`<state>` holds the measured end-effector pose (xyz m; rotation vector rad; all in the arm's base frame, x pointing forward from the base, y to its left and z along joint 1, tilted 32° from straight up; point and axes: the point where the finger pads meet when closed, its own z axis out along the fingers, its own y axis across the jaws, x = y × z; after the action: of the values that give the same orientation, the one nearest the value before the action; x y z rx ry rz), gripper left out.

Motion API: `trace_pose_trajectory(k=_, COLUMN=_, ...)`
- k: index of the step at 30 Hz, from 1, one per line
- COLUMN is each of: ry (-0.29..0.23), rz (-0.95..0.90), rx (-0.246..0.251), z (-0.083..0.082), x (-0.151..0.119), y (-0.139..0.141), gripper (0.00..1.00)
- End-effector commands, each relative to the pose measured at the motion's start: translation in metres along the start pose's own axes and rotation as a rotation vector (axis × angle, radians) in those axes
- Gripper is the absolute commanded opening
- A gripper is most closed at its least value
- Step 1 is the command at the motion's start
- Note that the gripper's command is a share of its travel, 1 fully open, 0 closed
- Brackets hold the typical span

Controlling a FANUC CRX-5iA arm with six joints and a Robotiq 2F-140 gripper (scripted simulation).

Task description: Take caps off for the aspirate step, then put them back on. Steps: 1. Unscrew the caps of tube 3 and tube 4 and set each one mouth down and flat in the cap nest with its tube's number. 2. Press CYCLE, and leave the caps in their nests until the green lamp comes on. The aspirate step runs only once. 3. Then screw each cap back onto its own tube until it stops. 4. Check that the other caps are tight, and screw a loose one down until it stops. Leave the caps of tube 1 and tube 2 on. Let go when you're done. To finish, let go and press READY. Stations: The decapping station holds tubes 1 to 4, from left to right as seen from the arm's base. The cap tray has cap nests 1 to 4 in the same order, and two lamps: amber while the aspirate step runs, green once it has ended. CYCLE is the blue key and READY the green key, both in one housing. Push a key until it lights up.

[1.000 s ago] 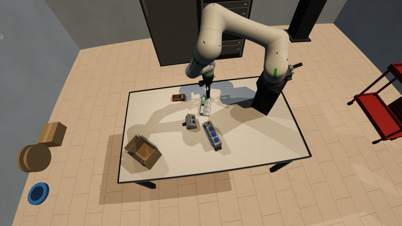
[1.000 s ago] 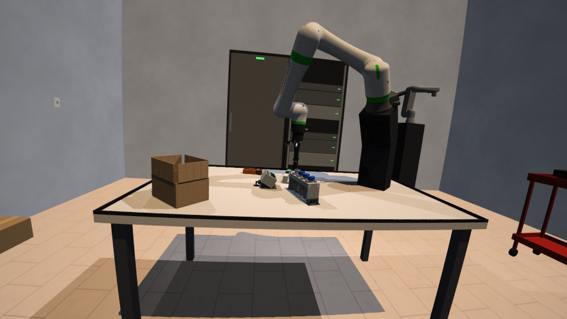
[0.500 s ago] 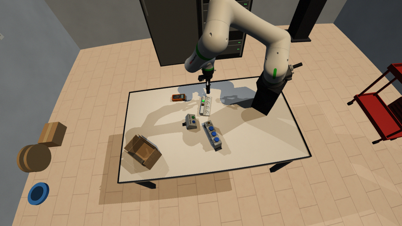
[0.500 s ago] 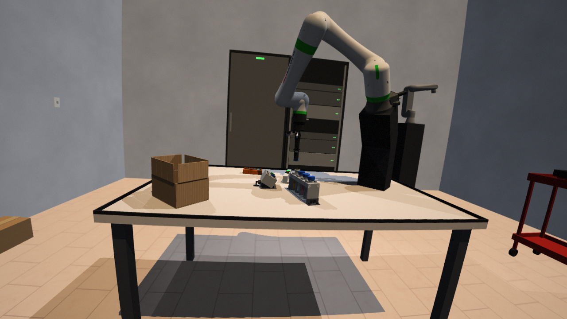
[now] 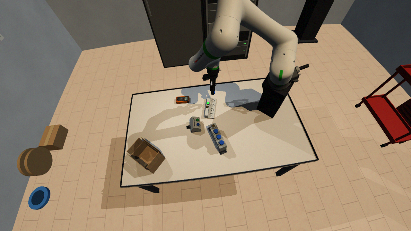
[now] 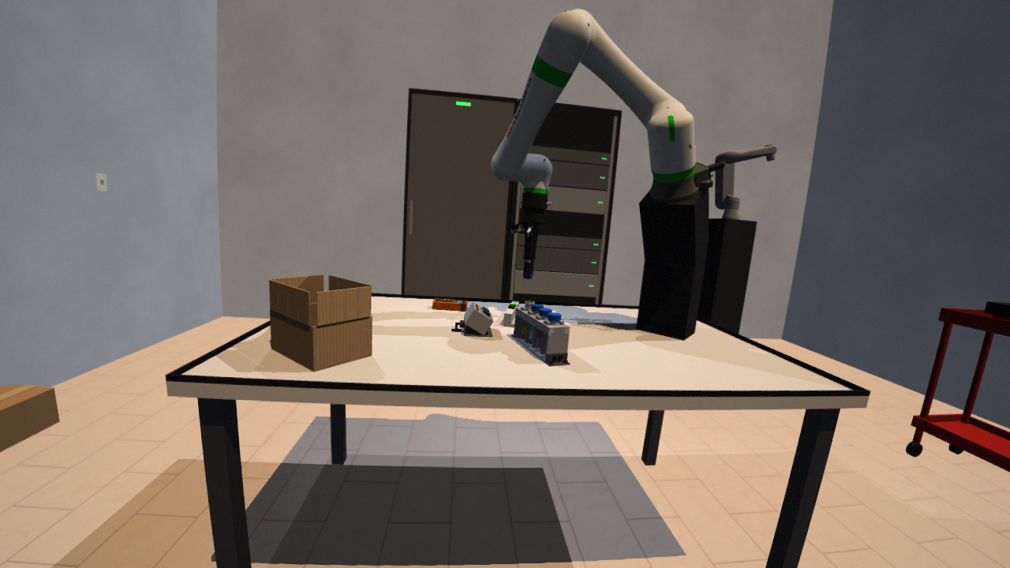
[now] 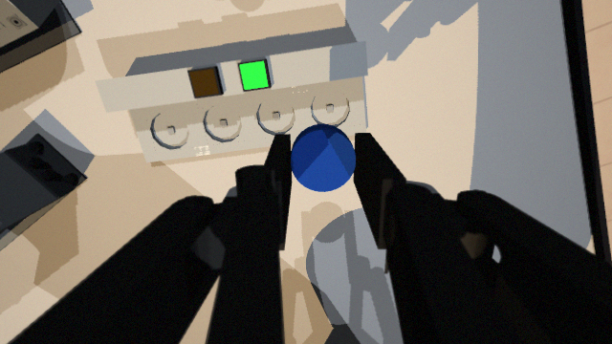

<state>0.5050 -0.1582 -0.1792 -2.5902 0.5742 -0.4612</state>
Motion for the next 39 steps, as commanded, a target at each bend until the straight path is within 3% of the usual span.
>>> trace_pose_trajectory(k=1, ry=-0.002, rz=0.279, rx=-0.009, z=-0.001, x=-0.006, y=-0.029, gripper=0.30)
trace_pose_trajectory(k=11, ry=0.001, rz=0.684, rx=-0.007, z=0.000, x=-0.016, y=-0.068, gripper=0.30)
trace_pose_trajectory(k=13, ry=0.001, rz=0.684, rx=-0.007, z=0.000, x=-0.016, y=-0.068, gripper=0.30)
trace_pose_trajectory(k=15, ry=0.002, rz=0.835, rx=-0.007, z=0.000, x=-0.019, y=-0.083, gripper=0.30)
trace_pose_trajectory(k=28, ry=0.004, rz=1.323, rx=-0.005, z=0.000, x=-0.031, y=-0.130, gripper=0.30)
trace_pose_trajectory(k=30, ry=0.004, rz=1.323, rx=-0.005, z=0.000, x=-0.031, y=-0.130, gripper=0.30)
trace_pose_trajectory(k=32, ry=0.003, rz=1.459, rx=-0.011, z=0.000, x=-0.035, y=-0.147, gripper=0.30)
trace_pose_trajectory(k=39, ry=0.003, rz=1.459, rx=-0.010, z=0.001, x=-0.045, y=-0.189, gripper=0.30)
